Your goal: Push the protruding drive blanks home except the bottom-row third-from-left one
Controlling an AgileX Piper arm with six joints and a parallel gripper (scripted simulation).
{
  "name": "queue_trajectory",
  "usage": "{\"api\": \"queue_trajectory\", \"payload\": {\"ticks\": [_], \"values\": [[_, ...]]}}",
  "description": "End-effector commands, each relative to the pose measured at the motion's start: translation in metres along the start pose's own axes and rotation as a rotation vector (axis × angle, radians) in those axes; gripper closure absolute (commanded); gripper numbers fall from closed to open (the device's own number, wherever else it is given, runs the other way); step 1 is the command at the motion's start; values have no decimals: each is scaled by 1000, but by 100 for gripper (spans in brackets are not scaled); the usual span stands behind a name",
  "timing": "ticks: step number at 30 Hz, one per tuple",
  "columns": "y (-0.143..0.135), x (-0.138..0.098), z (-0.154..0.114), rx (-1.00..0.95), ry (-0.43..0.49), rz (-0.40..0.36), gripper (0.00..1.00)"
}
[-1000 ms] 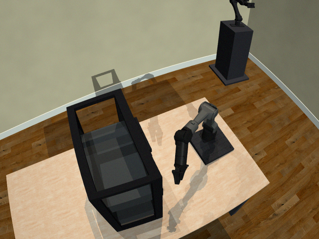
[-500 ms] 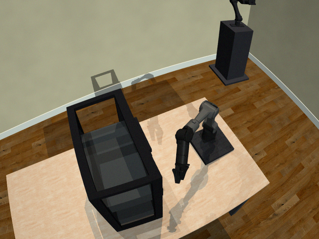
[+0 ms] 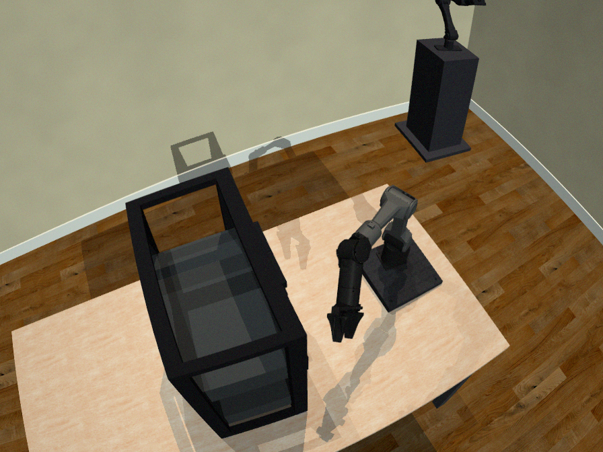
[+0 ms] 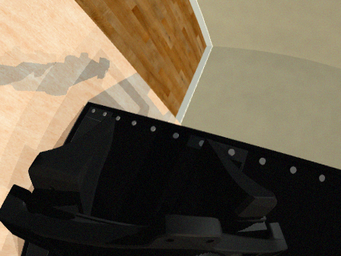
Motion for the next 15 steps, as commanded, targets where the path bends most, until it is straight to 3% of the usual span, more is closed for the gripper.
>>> {"api": "queue_trajectory", "payload": {"ticks": [1, 15], "values": [[-1, -4, 3, 33, -1, -22, 0], [-3, -24, 17, 276, -13, -152, 0]]}}
Point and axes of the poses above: the point where the finger pads meet when closed, its own x axis out along the fingers, its own y axis across the jaws, z = x × y, the point moved 10 cm from there along -x, back along the fingers, and after that the axes turned 9 degrees about -x, right-handed, at the moved point
